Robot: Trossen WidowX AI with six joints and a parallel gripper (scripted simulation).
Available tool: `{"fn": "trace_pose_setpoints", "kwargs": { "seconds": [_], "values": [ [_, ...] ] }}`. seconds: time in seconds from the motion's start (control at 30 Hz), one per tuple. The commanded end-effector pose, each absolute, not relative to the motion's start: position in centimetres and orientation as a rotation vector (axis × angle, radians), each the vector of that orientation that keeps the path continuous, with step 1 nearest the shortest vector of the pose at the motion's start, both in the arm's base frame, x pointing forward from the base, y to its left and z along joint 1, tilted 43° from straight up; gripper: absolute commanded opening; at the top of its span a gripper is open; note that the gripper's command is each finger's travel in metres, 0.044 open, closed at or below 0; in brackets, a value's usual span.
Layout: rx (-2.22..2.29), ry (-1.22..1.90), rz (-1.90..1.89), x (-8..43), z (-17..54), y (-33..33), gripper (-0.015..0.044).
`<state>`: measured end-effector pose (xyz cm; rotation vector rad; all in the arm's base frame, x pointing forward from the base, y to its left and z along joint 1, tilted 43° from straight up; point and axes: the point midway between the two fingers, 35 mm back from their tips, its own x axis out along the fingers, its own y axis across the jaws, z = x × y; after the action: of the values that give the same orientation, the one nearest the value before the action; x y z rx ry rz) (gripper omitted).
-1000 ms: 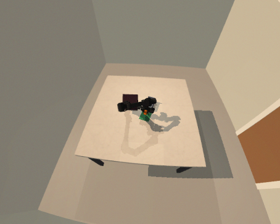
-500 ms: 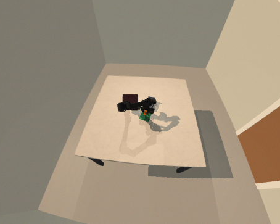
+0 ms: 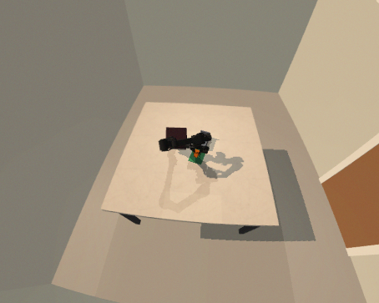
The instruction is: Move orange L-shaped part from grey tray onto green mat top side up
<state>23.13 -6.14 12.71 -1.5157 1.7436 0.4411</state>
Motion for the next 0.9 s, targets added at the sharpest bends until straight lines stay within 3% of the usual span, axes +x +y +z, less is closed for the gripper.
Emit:
{"fn": "trace_pose_setpoints", "kwargs": {
  "seconds": [0.0,0.17,0.87],
  "values": [
    [-1.516,1.744,0.441,23.13,12.71,-6.14,0.0289],
    [-1.516,1.744,0.441,23.13,12.71,-6.14,0.04],
    [-1.516,1.744,0.441,23.13,12.71,-6.14,0.04]
  ]
}}
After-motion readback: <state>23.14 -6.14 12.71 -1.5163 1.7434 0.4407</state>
